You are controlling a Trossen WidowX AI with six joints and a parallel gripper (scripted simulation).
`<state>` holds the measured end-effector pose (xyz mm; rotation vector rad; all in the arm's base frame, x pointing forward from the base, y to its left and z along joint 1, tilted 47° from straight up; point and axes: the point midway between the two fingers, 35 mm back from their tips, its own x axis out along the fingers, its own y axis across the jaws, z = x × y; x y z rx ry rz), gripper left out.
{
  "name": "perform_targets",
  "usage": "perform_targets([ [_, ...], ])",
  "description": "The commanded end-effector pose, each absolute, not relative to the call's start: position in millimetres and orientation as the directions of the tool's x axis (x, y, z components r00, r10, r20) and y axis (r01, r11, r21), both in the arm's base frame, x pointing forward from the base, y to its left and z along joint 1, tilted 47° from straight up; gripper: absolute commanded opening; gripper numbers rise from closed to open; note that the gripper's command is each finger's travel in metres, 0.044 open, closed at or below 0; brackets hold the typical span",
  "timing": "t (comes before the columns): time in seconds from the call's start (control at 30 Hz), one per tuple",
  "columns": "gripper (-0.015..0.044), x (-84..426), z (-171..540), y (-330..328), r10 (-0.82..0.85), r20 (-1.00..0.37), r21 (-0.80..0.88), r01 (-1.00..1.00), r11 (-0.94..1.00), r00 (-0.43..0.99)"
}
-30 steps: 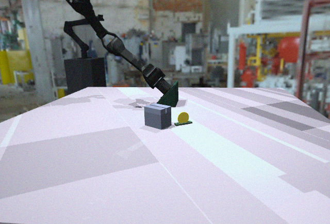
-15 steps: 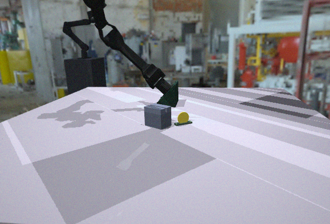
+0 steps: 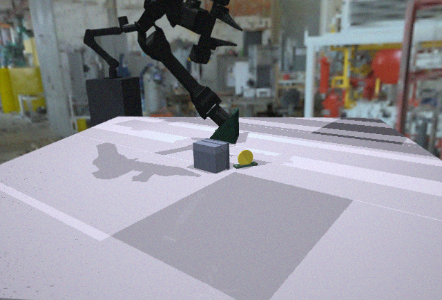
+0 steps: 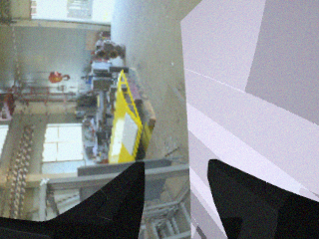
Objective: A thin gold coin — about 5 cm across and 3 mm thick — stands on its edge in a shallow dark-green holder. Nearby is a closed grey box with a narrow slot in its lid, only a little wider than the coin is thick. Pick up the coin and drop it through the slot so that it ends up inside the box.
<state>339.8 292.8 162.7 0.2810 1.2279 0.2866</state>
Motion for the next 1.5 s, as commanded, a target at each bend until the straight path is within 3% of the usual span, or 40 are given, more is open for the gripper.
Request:
perform_targets([
  [0.0, 0.0161, 332.5, 109.8, 271.2, 0.151, -0.955, 0.203, 0.192, 0.96, 0.257],
  [0.2, 0.0161, 311.9, 40.1, 221.4, -0.243, -0.957, -0.119, 0.55, 0.826, 0.157],
  [0.33, 0.0161, 293.0, 6.8, 181.0, -0.521, -0.848, -0.298, 0.727, 0.619, 0.096],
  [0.47, 0.0161, 280.2, -8.4, 151.0, -0.706, -0.703, -0.356, 0.818, 0.452, 0.084],
  [1.47, 0.0161, 282.7, -57.7, 108.0, -0.715, -0.694, -0.357, 0.822, 0.444, 0.085],
])
